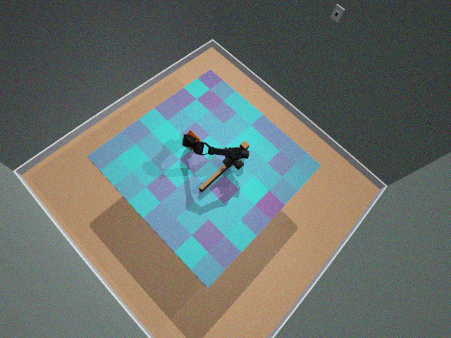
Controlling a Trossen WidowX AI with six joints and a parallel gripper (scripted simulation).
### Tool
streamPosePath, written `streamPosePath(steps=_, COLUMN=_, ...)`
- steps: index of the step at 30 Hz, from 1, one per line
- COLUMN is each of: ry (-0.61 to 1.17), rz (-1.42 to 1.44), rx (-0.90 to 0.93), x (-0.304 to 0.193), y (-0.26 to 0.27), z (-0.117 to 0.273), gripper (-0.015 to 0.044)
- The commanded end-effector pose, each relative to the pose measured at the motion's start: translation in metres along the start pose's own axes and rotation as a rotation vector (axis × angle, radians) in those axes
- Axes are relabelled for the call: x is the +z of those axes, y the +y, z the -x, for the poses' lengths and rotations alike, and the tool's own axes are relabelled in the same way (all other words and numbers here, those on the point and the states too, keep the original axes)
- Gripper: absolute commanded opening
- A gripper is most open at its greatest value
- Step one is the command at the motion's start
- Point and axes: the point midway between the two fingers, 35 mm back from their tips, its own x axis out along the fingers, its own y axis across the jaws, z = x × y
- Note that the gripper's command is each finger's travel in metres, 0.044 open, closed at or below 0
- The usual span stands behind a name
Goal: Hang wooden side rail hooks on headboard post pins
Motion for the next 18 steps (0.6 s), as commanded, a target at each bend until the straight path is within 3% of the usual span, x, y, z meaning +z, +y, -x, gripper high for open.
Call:
streamPosePath(steps=1, ry=0.008, rz=0.001, rx=0.013, x=-0.0036, y=0.0009, z=0.0061, gripper=0.0)
streamPosePath(steps=18, ry=0.008, rz=0.001, rx=0.013, x=-0.0055, y=0.0, z=0.0048, gripper=0.0)
